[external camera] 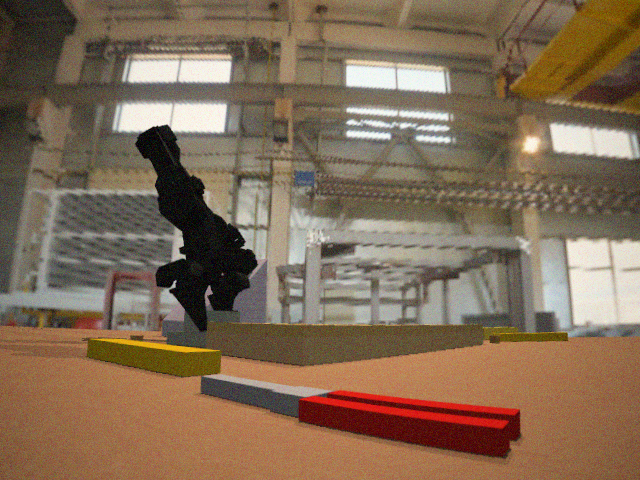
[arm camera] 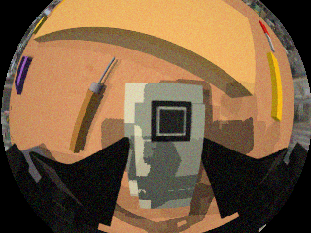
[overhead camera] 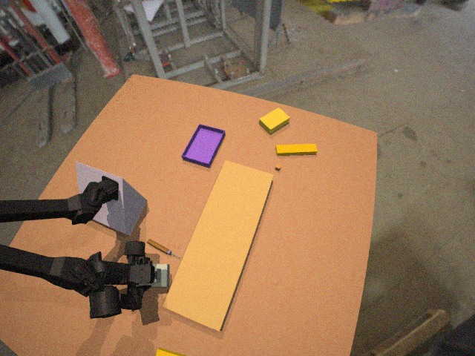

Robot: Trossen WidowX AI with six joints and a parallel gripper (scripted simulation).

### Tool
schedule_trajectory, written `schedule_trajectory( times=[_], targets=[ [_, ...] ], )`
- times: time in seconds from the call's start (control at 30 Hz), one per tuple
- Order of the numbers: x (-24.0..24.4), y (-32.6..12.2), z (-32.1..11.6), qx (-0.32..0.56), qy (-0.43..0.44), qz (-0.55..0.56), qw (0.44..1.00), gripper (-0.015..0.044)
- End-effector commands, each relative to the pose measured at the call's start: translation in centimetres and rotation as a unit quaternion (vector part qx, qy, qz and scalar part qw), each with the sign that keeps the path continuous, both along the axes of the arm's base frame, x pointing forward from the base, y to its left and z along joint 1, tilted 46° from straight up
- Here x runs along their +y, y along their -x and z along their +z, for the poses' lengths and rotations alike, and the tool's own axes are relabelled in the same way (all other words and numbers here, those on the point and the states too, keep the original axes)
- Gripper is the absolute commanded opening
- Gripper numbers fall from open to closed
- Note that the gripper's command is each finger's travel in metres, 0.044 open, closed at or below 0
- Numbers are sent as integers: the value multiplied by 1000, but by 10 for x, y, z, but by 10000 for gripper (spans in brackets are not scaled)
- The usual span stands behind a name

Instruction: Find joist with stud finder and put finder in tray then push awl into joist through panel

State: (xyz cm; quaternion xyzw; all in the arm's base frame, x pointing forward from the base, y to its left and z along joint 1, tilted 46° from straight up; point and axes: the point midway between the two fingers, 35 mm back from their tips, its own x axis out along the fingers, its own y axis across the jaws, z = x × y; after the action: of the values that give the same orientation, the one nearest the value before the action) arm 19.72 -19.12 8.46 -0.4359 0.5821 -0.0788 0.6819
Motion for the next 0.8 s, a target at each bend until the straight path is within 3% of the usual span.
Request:
schedule_trajectory(
  times=[0.0, 0.57, 0.77],
  targets=[
    [0, 0, -1, 0, -1, 2, 1000, 268],
    [0, 0, -1, 0, -1, 2, 1000, 155],
    [11, -3, 8, 1, -5, 2, 1000, 0]
  ],
)
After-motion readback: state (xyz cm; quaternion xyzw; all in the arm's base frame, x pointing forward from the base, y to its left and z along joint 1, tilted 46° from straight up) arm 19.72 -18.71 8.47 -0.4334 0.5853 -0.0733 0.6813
